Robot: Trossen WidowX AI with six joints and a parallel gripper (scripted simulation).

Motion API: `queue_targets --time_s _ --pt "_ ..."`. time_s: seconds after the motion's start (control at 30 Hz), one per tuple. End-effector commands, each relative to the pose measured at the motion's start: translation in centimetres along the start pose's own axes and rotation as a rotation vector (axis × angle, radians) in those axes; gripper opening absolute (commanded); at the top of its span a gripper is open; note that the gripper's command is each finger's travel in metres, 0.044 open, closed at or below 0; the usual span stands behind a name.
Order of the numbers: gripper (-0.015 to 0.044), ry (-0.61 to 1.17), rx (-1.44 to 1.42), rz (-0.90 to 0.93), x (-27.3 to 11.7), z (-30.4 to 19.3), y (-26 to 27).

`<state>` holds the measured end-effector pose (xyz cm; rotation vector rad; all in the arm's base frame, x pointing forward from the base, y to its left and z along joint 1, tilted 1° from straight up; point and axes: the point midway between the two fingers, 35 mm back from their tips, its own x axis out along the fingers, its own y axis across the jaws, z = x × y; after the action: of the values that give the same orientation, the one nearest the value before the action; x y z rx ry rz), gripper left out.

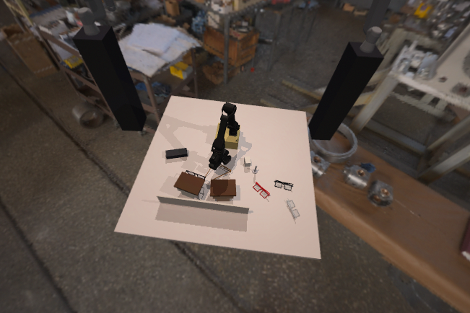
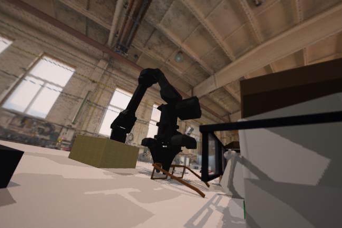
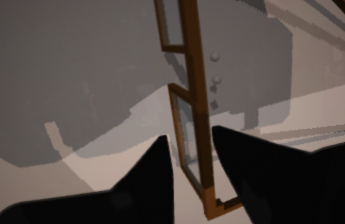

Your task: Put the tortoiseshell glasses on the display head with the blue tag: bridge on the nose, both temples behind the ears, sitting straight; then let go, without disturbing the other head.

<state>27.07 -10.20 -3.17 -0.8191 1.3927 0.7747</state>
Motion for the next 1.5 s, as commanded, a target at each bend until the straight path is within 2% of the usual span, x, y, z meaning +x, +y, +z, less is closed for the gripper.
queue_targets --time_s 0.0,0.13,0.2,0.53,0.73,0.87,1.27,1.47 --pt "0.0120 0.003 0.000 -0.004 0.0 0.0 -0.4" --pt "0.0120 0.003 0.000 -0.004 0.0 0.0 -0.5" --pt "0.0067 0.000 0.002 0.001 0.1 0.0 -0.2" --pt "0.0001 0.000 0.002 0.001 0.1 0.0 -0.2" --pt "0.0000 0.000 0.002 0.001 -0.1 0.0 -0.2" --pt "0.0000 0.001 0.001 0.000 -1.7 0.0 -0.5" --pt "0.0000 0.002 0.000 -0.004 -10.0 0.0 -0.4" --pt "0.0000 0.002 0.000 -0.005 -10.4 0.1 -0.5"
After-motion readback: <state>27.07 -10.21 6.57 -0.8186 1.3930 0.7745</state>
